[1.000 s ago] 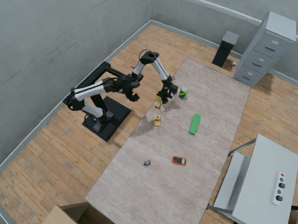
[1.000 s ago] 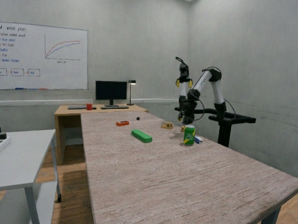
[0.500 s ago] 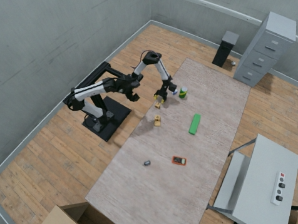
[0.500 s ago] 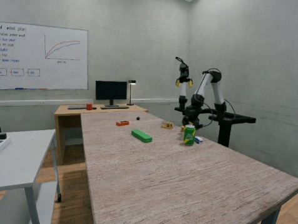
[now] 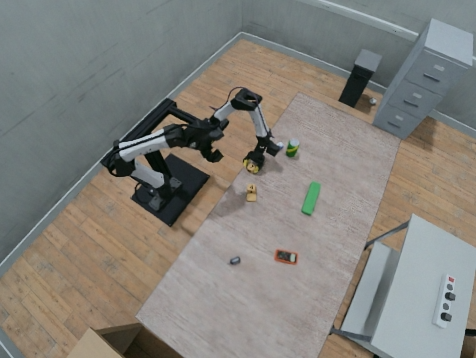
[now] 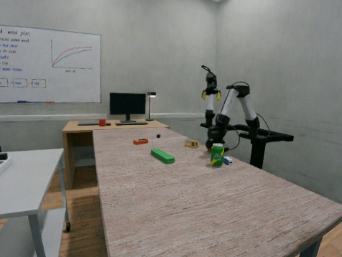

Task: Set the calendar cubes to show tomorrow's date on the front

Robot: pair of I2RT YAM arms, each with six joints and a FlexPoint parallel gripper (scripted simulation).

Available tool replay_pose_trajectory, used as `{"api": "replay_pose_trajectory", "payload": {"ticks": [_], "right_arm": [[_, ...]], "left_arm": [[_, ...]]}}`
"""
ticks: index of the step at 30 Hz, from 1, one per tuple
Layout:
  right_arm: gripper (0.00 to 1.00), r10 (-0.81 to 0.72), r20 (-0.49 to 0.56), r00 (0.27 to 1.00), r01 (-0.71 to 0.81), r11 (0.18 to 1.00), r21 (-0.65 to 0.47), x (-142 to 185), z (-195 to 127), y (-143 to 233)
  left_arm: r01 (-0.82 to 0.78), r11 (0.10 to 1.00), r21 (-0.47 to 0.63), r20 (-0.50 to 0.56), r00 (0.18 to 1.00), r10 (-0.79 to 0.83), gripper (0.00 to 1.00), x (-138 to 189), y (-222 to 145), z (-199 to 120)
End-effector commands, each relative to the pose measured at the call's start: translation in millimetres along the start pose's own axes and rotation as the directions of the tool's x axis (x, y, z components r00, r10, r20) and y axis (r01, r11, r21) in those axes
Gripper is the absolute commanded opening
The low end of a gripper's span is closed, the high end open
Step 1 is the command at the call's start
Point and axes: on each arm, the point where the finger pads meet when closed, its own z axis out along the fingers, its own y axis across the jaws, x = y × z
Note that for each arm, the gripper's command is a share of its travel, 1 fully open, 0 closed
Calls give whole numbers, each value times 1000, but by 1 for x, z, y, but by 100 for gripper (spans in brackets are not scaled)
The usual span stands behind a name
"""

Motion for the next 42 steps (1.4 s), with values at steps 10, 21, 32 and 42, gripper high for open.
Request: {"api": "replay_pose_trajectory", "payload": {"ticks": [10, 21, 32, 42], "right_arm": [[100, -4, 21, 1000, 4, 1000, 0, -5, -4, 2], [100, -4, 21, 1000, 4, 1000, 0, -5, -4, 2], [100, -4, 21, 1000, 4, 1000, 0, -5, -4, 2], [100, -4, 21, 1000, 4, 1000, 0, -5, -4, 2]], "left_arm": [[-46, 994, 103, 6, 999, 46, 44, 9, -24, -9], [-34, 995, 94, 4, 999, 34, 31, 13, -21, -17], [-48, 993, 112, 7, 999, 47, 31, 40, -19, -57], [-21, 998, 60, 4, 1000, 21, 31, 19, -11, -29]]}}
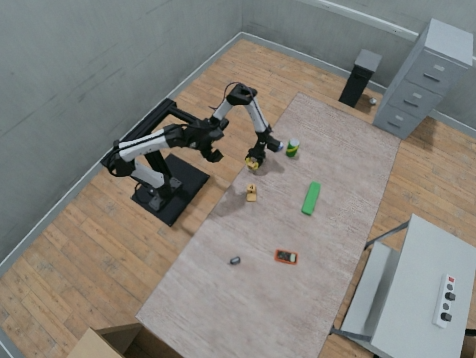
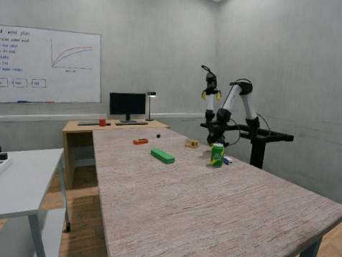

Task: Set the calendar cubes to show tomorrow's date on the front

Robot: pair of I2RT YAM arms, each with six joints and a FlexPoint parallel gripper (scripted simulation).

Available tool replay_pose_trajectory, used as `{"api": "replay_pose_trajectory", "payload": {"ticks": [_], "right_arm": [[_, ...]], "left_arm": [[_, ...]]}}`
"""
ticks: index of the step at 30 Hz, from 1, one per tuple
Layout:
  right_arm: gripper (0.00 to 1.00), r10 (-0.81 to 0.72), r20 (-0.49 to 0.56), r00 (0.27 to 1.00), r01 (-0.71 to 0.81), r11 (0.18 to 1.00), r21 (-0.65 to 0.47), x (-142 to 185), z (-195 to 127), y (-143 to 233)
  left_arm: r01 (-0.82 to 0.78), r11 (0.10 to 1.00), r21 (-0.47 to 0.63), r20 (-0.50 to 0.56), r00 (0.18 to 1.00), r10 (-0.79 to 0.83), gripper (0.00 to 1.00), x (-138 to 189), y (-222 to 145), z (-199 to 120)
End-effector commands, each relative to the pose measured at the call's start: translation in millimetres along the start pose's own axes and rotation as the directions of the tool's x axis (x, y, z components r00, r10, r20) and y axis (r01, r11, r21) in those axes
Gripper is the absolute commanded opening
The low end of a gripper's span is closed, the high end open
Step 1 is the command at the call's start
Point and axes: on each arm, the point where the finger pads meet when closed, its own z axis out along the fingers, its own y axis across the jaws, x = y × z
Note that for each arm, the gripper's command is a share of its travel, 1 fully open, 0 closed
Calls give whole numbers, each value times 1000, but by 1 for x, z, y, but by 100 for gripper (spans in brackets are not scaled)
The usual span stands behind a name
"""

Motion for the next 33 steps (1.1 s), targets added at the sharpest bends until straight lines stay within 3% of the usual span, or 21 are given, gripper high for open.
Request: {"api": "replay_pose_trajectory", "payload": {"ticks": [1, 5, 14, 17, 24, 28, 30, 33], "right_arm": [[100, -4, 21, 1000, 4, 1000, 0, -5, -4, 2], [100, -4, 21, 1000, 4, 1000, 0, -5, -4, 2], [100, -4, 21, 1000, 4, 1000, 0, -5, -4, 2], [100, -4, 21, 1000, 4, 1000, 0, -5, -4, 2], [100, -4, 21, 1000, 4, 1000, 0, -5, -4, 2], [100, -4, 21, 1000, 4, 1000, 0, -5, -4, 2], [100, -4, 21, 1000, 4, 1000, 0, -5, -4, 2], [100, -4, 21, 1000, 4, 1000, 0, -5, -4, 2]], "left_arm": [[-22, 1000, 16, -1, 1000, 22, 31, 0, -9, -1], [-43, 998, 38, 29, 999, 42, 31, -3, -16, -3], [-203, 977, 60, 293, 940, 177, 31, -16, -20, -9], [-327, 944, 48, 464, 844, 269, 31, -17, -25, -14], [-533, 845, -35, 700, 591, 402, 31, -6, -27, -18], [-621, 777, -105, 798, 414, 438, 31, -1, -27, -20], [-621, 777, -105, 798, 414, 438, 31, -1, -27, -20], [-658, 732, -180, 849, 273, 453, 31, -4, -26, -17]]}}
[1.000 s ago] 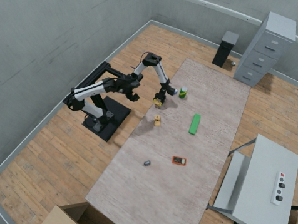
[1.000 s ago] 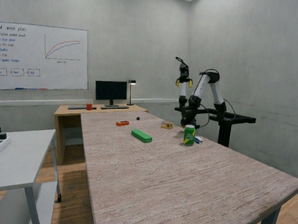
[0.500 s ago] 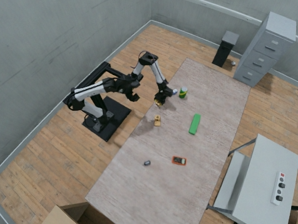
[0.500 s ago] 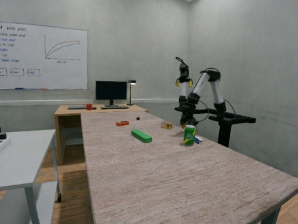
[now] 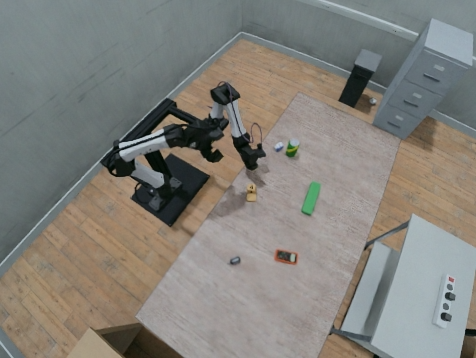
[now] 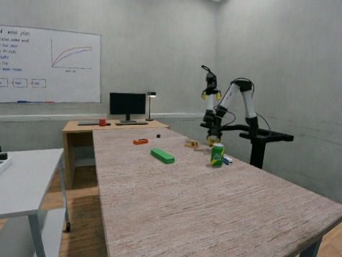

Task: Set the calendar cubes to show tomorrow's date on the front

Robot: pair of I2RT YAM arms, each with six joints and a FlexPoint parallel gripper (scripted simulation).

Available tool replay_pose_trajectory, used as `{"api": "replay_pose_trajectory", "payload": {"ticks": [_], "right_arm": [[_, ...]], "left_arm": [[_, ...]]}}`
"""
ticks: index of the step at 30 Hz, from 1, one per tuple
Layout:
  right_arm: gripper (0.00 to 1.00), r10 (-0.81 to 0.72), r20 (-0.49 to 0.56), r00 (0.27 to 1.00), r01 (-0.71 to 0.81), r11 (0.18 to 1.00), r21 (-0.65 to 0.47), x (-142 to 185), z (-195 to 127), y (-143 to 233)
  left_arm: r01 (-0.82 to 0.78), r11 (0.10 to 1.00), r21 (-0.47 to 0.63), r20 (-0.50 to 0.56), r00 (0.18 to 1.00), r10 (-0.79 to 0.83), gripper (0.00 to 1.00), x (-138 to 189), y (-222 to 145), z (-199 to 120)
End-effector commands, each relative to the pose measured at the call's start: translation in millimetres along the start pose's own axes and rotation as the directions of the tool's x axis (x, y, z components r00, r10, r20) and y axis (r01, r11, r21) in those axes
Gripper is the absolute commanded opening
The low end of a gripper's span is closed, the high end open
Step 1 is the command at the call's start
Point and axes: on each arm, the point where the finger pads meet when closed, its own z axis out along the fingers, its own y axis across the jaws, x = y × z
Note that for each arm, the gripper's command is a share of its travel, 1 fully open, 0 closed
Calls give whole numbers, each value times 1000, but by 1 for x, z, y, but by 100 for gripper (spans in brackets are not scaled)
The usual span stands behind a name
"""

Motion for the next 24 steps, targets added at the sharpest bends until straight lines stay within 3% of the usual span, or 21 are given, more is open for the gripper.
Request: {"api": "replay_pose_trajectory", "payload": {"ticks": [1, 6, 11, 20, 24], "right_arm": [[100, -4, 21, 1000, 4, 1000, 0, -5, -4, 2], [100, -4, 21, 1000, 4, 1000, 0, -5, -4, 2], [100, -4, 21, 1000, 4, 1000, 0, -5, -4, 2], [100, -4, 21, 1000, 4, 1000, 0, -5, -4, 2], [100, -4, 21, 1000, 4, 1000, 0, -5, -4, 2]], "left_arm": [[-124, 990, 74, 255, 962, 101, 31, -17, -16, -2], [-289, 955, 60, 452, 861, 232, 31, -11, -18, -7], [-391, 920, 20, 541, 778, 319, 31, -2, -12, -5], [-442, 897, -21, 554, 742, 378, 31, 5, 0, 1], [-435, 900, 9, 559, 749, 357, 31, 6, -9, 0]]}}
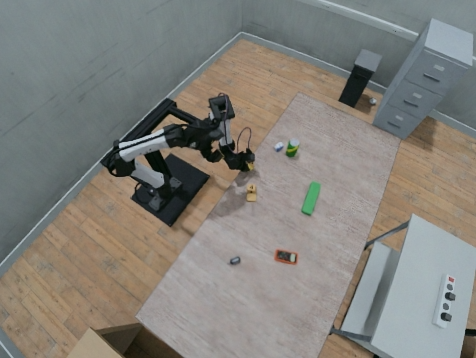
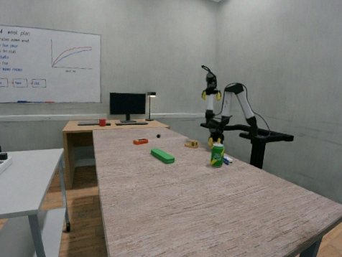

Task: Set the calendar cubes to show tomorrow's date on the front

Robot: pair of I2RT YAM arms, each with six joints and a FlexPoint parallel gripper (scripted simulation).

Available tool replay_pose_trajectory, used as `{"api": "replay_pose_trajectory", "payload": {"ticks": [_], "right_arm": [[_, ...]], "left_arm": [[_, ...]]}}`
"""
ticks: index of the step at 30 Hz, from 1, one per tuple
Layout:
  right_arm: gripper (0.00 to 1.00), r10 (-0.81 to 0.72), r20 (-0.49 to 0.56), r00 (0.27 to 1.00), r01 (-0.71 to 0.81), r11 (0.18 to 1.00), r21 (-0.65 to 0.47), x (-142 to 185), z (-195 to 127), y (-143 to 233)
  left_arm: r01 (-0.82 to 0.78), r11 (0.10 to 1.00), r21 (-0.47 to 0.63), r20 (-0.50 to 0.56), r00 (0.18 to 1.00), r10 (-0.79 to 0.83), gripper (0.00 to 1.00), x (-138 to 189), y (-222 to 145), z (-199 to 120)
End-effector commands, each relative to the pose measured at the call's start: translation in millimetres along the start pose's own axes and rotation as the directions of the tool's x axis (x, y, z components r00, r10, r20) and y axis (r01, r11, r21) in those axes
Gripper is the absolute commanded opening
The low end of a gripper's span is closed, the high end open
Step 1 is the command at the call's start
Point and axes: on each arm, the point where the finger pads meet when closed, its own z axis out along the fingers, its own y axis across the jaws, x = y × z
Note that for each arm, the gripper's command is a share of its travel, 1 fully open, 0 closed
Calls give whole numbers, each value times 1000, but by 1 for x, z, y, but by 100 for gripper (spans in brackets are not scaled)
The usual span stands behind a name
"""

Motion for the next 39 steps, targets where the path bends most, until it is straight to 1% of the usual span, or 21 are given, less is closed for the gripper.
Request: {"api": "replay_pose_trajectory", "payload": {"ticks": [1, 5, 12, 19, 21, 24, 37, 39], "right_arm": [[100, -4, 21, 1000, 4, 1000, 0, -5, -4, 2], [100, -4, 21, 1000, 4, 1000, 0, -5, -4, 2], [100, -4, 21, 1000, 4, 1000, 0, -5, -4, 2], [100, -4, 21, 1000, 4, 1000, 0, -5, -4, 2], [100, -4, 21, 1000, 4, 1000, 0, -5, -4, 2], [100, -4, 21, 1000, 4, 1000, 0, -5, -4, 2], [100, -4, 21, 1000, 4, 1000, 0, -5, -4, 2], [100, -4, 21, 1000, 4, 1000, 0, -5, -4, 2]], "left_arm": [[38, 997, 65, 57, 997, -42, 31, -13, -20, 0], [47, 997, 65, 60, 997, -51, 31, -9, -23, 8], [28, 998, 47, 51, 998, -30, 31, -3, -20, 12], [35, 998, 53, 54, 998, -38, 31, -6, -20, 10], [48, 997, 63, 60, 997, -52, 31, -16, -26, 8], [44, 997, 60, 58, 997, -47, 31, -18, -27, 8], [34, 998, 55, 44, 998, -36, 31, 6, -24, 23], [36, 998, 54, 52, 998, -39, 53, 2, -25, 21]]}}
